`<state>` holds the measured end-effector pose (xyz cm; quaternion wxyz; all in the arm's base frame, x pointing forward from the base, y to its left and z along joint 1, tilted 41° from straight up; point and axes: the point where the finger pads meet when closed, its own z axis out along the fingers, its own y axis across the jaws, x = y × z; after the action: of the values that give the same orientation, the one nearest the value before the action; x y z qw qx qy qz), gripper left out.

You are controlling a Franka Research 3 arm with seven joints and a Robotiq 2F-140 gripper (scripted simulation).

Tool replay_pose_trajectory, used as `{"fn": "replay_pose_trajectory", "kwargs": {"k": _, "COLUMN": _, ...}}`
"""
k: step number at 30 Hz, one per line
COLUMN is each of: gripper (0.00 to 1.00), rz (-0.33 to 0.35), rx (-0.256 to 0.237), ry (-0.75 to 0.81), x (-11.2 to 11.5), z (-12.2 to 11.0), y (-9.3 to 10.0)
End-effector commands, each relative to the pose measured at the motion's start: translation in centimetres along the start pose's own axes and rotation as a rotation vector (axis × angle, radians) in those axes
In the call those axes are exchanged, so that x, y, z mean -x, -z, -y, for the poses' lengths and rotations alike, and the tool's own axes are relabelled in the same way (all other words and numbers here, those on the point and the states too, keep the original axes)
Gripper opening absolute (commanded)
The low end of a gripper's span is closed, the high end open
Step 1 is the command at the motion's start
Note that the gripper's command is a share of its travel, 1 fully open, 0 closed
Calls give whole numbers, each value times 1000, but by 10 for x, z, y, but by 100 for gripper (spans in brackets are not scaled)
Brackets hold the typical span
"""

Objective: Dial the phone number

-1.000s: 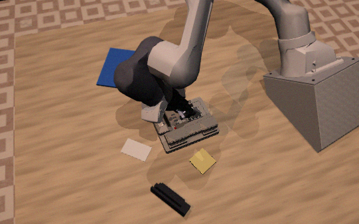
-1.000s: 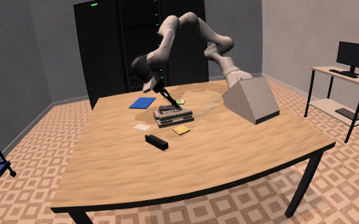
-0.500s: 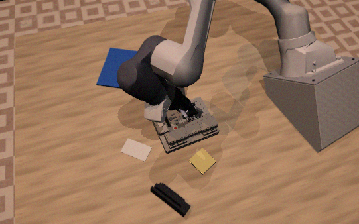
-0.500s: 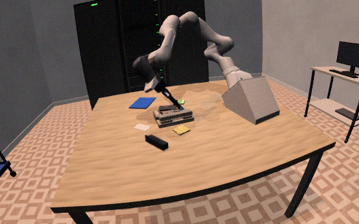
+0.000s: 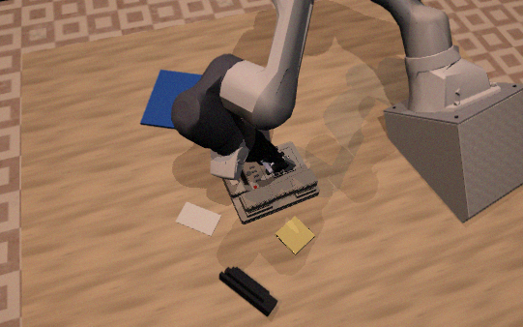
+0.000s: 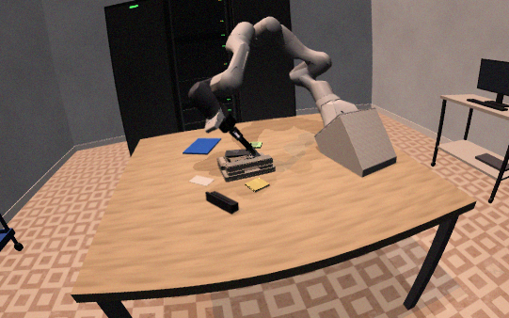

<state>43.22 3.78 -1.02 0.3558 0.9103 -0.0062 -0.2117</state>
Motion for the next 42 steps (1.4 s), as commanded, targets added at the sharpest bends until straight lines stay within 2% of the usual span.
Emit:
{"fn": "replay_pose_trajectory", "kwargs": {"k": 1, "gripper": 0, "rz": -2, "rx": -2, "ry": -7, "x": -2, "z": -1, "y": -1}}
{"fn": "replay_pose_trajectory", "kwargs": {"k": 42, "gripper": 0, "rz": -2, "rx": -2, "ry": -7, "x": -5, "z": -1, "y": -5}}
